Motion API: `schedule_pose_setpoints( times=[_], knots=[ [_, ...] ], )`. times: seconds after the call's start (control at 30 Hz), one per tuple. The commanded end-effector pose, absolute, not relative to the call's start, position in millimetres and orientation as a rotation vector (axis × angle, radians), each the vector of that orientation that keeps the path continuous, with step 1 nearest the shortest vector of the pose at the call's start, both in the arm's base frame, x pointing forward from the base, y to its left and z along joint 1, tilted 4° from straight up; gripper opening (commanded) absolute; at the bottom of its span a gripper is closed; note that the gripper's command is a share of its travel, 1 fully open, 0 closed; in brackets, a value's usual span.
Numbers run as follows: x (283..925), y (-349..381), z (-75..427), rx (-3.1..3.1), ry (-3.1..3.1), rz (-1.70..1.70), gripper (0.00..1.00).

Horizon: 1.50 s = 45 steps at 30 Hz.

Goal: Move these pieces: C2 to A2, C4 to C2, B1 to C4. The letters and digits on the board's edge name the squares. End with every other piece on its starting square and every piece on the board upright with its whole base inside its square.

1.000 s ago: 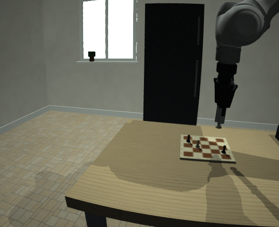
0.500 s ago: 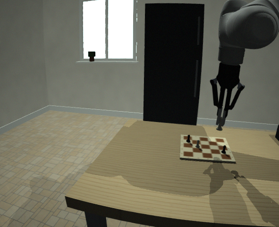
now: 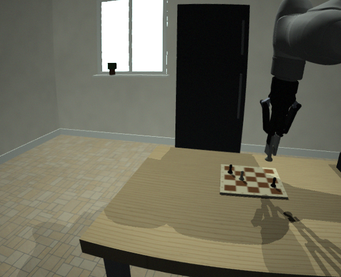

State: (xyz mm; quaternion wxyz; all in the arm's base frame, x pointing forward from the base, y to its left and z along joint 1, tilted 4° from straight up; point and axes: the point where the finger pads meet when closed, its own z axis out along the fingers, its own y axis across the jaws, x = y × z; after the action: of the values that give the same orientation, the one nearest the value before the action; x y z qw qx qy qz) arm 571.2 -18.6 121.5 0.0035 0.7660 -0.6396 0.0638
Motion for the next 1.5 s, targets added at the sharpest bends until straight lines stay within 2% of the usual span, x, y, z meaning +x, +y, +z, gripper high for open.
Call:
schedule_pose_setpoints(
  times=[0.0,0.4,0.6,1.3,1.47],
  knots=[
    [571.3,-14.4,121.9,2.663,-1.654,0.193,0.0],
    [571.5,-9.7,122.2,2.953,-0.94,0.219,0.0],
    [571.5,-9.3,122.3,3.055,-0.384,0.216,0.0],
    [572.2,-8.9,111.4,2.977,1.05,0.105,0.0],
    [573.6,-8.2,91.0,2.975,1.064,0.104,0.0]
  ],
)
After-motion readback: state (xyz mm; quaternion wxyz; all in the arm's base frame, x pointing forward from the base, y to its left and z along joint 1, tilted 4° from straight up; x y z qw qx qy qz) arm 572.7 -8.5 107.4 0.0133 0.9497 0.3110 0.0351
